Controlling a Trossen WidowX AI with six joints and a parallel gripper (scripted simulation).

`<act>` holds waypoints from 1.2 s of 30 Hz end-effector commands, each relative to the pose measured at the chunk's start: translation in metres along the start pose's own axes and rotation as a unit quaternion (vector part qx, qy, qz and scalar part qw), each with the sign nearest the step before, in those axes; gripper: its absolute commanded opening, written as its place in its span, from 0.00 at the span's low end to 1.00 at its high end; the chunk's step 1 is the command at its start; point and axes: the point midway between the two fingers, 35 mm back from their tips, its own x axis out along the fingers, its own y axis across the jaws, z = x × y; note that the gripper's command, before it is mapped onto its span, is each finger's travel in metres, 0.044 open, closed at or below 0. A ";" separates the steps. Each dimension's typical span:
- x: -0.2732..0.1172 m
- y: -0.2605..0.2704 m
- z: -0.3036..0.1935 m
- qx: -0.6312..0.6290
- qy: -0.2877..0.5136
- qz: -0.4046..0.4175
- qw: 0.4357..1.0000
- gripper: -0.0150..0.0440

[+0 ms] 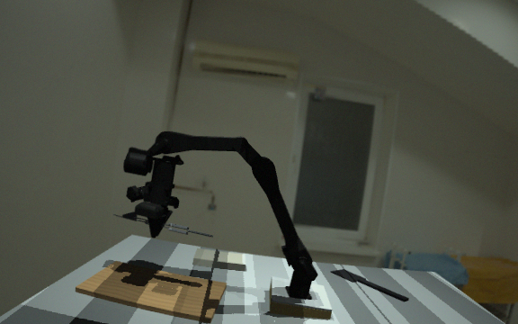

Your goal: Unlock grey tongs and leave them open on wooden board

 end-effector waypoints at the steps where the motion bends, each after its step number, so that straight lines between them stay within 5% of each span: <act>1: -0.003 0.001 0.000 0.005 0.015 0.005 1.000 0.00; 36: 0.036 0.002 0.002 0.006 0.024 0.006 1.000 0.00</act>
